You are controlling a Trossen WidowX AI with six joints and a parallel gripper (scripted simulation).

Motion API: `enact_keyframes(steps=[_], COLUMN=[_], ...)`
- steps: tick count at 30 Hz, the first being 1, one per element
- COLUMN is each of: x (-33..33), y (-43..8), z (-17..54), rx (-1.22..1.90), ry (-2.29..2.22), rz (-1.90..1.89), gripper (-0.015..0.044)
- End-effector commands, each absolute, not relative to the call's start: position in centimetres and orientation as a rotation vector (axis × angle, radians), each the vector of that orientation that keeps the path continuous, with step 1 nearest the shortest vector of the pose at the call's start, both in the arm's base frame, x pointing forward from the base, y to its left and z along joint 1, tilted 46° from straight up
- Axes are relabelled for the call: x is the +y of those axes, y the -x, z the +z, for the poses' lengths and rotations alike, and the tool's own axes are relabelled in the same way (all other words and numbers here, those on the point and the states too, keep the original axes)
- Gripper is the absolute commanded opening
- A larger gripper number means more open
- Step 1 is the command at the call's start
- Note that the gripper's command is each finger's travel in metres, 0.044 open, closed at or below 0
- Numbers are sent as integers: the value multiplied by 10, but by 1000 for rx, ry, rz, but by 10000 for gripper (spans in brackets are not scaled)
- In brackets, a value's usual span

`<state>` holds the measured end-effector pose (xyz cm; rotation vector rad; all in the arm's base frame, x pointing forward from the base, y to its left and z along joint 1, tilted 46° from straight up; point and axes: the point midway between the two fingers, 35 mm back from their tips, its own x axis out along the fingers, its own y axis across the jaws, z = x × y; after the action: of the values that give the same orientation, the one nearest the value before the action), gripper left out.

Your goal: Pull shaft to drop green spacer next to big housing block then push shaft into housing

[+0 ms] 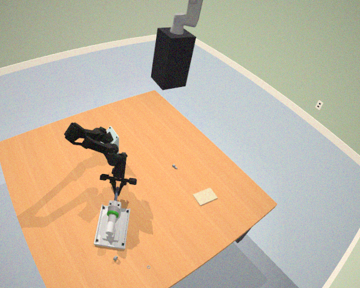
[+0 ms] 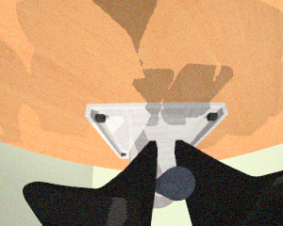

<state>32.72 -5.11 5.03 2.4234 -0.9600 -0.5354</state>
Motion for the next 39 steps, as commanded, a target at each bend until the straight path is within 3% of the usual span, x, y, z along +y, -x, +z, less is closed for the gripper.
enact_keyframes(steps=[1,39], x=[-50,-49], y=[-325,-322], z=[49,48], rx=[-960,-960], ry=[-2426,-2426], rz=[-536,-536], gripper=[0,0])
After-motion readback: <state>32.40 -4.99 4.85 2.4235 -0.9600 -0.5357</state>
